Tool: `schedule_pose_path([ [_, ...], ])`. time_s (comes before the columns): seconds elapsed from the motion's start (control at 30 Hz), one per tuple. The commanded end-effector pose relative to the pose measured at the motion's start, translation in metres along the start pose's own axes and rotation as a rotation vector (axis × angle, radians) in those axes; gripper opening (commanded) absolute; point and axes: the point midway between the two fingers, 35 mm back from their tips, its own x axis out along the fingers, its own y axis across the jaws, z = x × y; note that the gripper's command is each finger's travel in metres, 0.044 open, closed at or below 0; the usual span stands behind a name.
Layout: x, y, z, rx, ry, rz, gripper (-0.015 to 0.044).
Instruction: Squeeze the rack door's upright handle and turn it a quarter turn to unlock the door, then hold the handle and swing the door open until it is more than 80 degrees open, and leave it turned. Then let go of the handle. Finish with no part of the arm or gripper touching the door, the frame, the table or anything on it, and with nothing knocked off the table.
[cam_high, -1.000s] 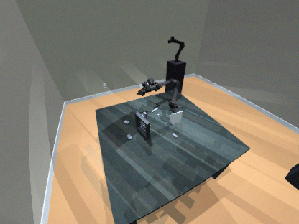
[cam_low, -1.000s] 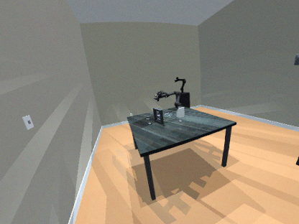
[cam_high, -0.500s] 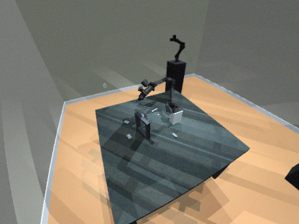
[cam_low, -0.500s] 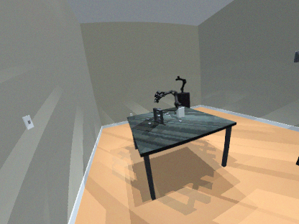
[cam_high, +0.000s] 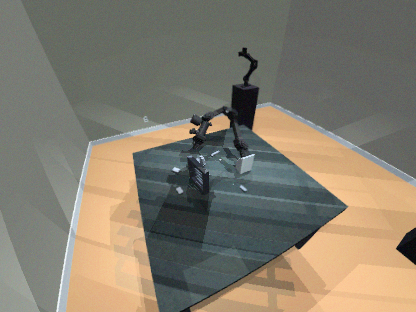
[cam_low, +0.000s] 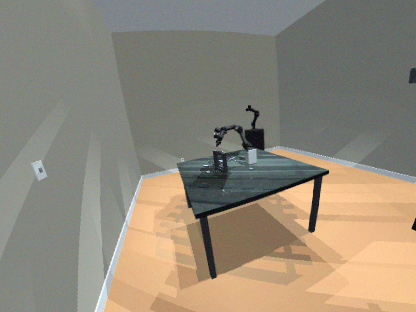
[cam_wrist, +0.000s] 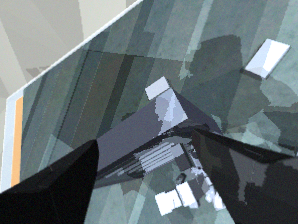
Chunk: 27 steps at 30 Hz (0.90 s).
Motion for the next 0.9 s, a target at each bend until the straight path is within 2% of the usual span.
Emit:
schedule_pose_path([
  [0.0,0.006,0.003,-0.007,-0.030,0.080,-0.043,0.0297],
  [0.87,0.022,0.009,-0.049,-0.389,0.591,-0.398,0.0297],
])
